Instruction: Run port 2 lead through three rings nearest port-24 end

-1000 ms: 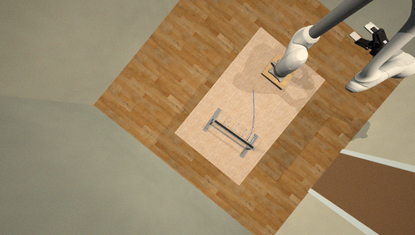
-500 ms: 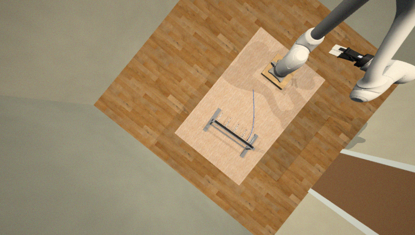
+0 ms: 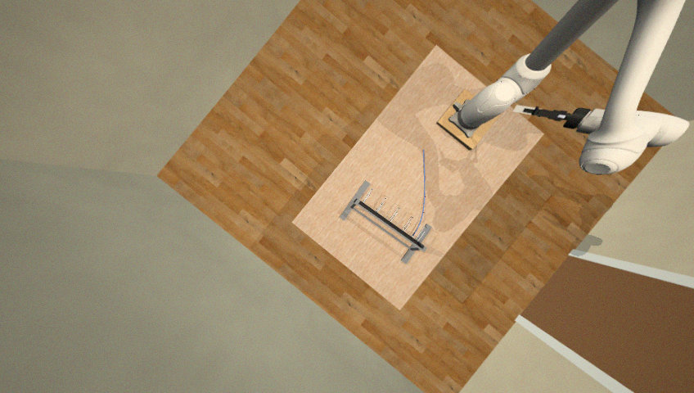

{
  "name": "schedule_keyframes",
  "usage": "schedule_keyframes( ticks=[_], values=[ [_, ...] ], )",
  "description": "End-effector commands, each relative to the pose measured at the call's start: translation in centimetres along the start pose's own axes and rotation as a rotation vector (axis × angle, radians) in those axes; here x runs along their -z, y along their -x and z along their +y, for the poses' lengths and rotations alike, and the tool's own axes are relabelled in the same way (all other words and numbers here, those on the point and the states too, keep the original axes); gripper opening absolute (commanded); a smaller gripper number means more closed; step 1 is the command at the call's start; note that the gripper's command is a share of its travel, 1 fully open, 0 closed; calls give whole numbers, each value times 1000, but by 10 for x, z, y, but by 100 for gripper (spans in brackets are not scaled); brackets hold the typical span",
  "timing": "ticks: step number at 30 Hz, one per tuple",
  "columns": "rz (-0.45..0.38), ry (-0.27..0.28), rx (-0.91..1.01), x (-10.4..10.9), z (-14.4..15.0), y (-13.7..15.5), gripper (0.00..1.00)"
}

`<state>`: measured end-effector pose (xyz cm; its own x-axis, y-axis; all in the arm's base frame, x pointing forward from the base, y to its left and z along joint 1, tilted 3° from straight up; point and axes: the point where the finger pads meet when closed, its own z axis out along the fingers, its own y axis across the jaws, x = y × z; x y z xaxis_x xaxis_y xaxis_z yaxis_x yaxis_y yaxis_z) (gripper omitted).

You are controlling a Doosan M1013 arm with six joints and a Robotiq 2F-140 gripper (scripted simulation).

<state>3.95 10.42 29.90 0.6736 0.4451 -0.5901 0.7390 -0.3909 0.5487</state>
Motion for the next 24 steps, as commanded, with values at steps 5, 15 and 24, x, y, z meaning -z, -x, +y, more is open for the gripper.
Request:
schedule_keyframes(
  ticks=[5,15,24],
  values=[
    [134,-85,70,-26,45,-63,100],
    [275,-178,143,-53,93,-130,100],
    [377,-248,197,-72,127,-179,100]
  ],
)
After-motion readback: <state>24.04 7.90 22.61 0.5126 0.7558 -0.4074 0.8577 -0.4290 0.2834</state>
